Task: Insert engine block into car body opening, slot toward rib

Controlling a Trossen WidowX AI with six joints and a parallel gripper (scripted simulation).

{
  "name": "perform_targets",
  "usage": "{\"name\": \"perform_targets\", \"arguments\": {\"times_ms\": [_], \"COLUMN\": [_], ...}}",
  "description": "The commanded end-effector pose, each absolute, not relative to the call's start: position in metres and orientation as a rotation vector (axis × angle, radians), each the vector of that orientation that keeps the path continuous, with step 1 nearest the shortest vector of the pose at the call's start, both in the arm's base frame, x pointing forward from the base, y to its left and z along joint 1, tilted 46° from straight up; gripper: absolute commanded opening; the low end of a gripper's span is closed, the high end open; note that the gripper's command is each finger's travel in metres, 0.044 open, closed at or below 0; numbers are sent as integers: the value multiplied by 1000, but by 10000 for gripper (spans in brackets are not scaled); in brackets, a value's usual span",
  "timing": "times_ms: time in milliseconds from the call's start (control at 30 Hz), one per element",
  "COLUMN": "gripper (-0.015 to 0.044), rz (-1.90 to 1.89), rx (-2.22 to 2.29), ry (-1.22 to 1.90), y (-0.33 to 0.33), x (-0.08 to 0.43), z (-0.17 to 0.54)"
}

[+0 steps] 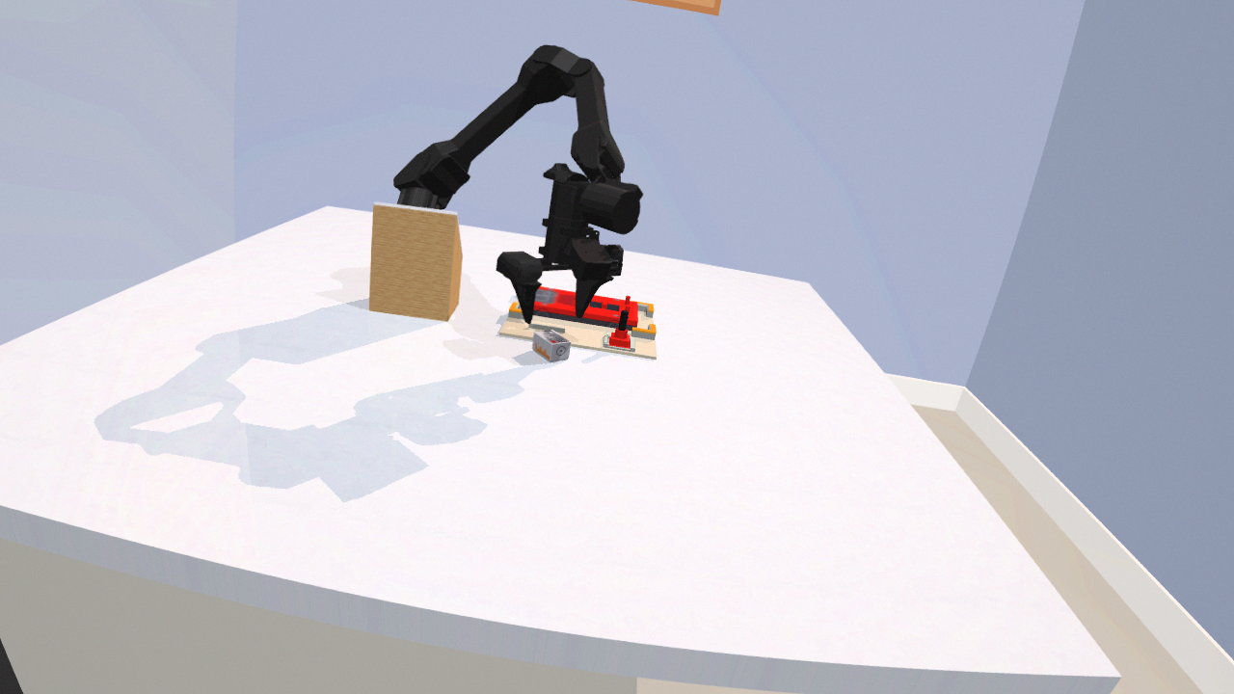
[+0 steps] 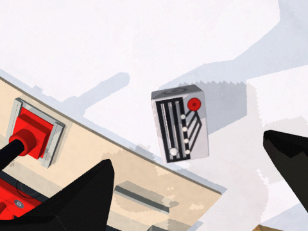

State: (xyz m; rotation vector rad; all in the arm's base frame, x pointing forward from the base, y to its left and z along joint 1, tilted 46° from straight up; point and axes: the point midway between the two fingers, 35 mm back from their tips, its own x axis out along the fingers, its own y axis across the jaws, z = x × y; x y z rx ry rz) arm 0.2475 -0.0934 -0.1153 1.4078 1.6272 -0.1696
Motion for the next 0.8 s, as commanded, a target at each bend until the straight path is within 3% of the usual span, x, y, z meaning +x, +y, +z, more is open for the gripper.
{"name": "perform_targets", "arguments": {"times_ms": [0, 667, 767], "gripper": [440, 440, 361], "rz": [-172, -170, -170], "rx": [1415, 1417, 1417], "ry": [1622, 1622, 1622], "y": [-87, -68, -68], "x": [249, 252, 252], "z": [-123, -143, -143]}}
